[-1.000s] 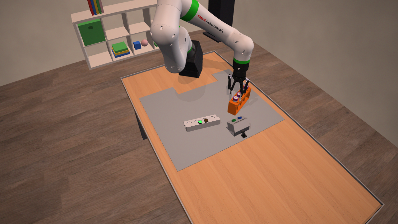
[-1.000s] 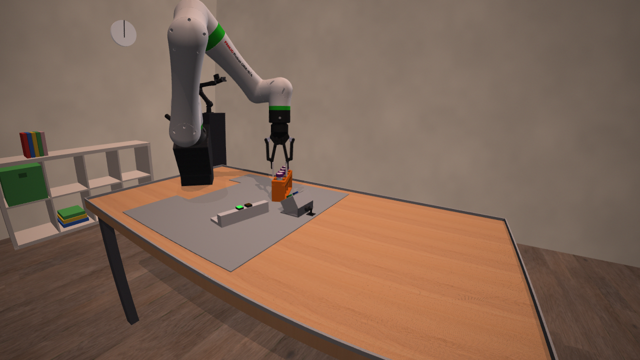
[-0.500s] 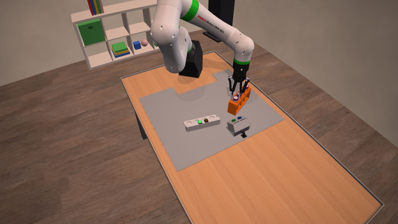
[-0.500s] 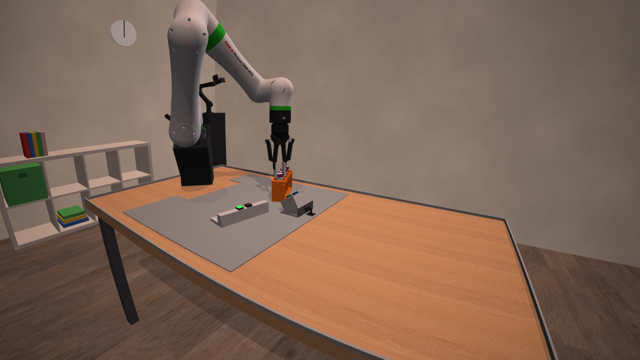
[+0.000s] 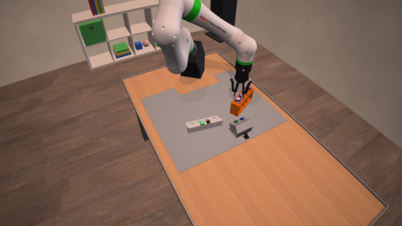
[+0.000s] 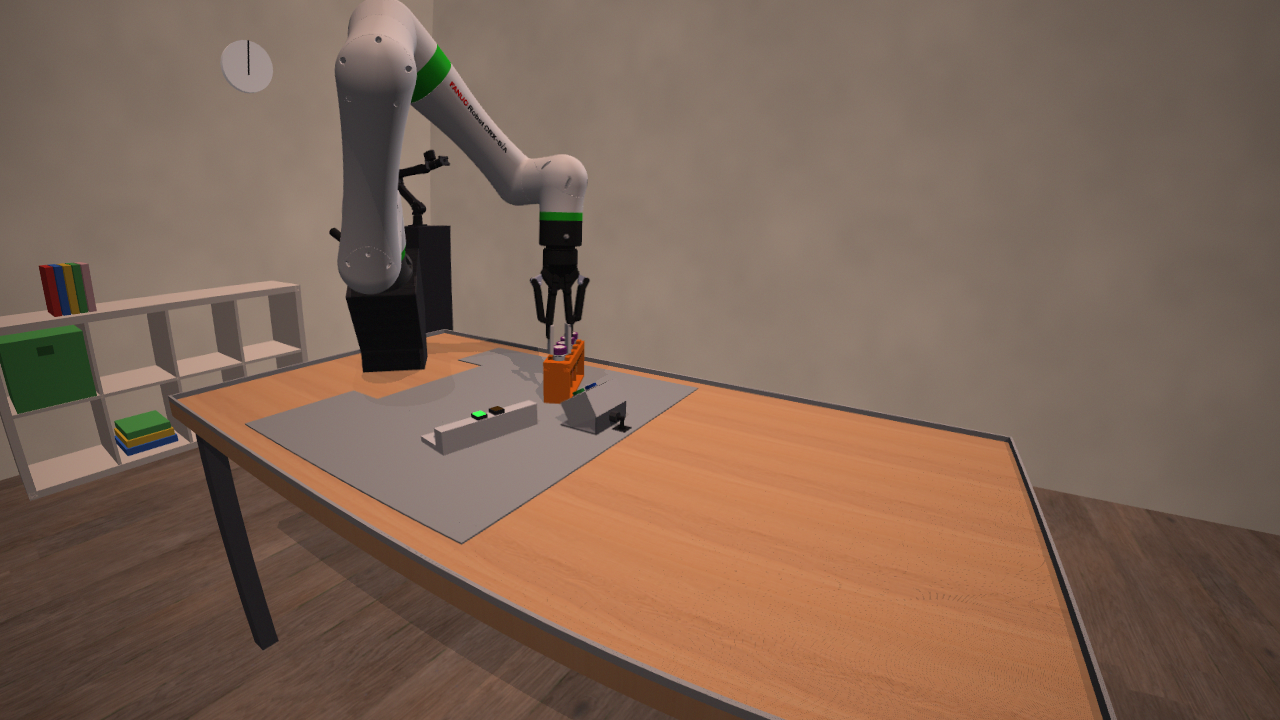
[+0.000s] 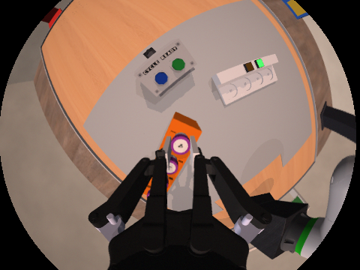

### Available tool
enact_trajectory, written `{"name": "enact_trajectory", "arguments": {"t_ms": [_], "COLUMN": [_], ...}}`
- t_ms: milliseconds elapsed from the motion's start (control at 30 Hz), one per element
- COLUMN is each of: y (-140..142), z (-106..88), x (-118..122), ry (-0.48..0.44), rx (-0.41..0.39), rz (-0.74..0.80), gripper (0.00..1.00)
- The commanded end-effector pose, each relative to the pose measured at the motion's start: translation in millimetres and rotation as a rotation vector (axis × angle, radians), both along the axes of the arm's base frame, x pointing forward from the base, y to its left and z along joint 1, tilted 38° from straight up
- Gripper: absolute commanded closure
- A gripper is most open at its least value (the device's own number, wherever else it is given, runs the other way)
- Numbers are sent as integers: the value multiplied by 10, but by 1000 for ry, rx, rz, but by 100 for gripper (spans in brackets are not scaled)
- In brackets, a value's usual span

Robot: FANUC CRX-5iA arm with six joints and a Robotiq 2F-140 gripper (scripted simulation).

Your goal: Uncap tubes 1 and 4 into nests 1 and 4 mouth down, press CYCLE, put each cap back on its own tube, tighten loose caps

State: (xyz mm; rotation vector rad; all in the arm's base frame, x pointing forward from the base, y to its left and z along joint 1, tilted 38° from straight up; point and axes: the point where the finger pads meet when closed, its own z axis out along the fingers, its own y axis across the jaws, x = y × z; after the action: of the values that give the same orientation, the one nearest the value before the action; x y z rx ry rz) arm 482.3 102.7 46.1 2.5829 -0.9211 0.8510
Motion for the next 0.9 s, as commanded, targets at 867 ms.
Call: {"name": "enact_trajectory", "arguments": {"t_ms": [867], "y": [-2], "z": [-5], "x": [1], "ry": [-420], "rx": [427], "rz": [-770], "gripper": [100]}}
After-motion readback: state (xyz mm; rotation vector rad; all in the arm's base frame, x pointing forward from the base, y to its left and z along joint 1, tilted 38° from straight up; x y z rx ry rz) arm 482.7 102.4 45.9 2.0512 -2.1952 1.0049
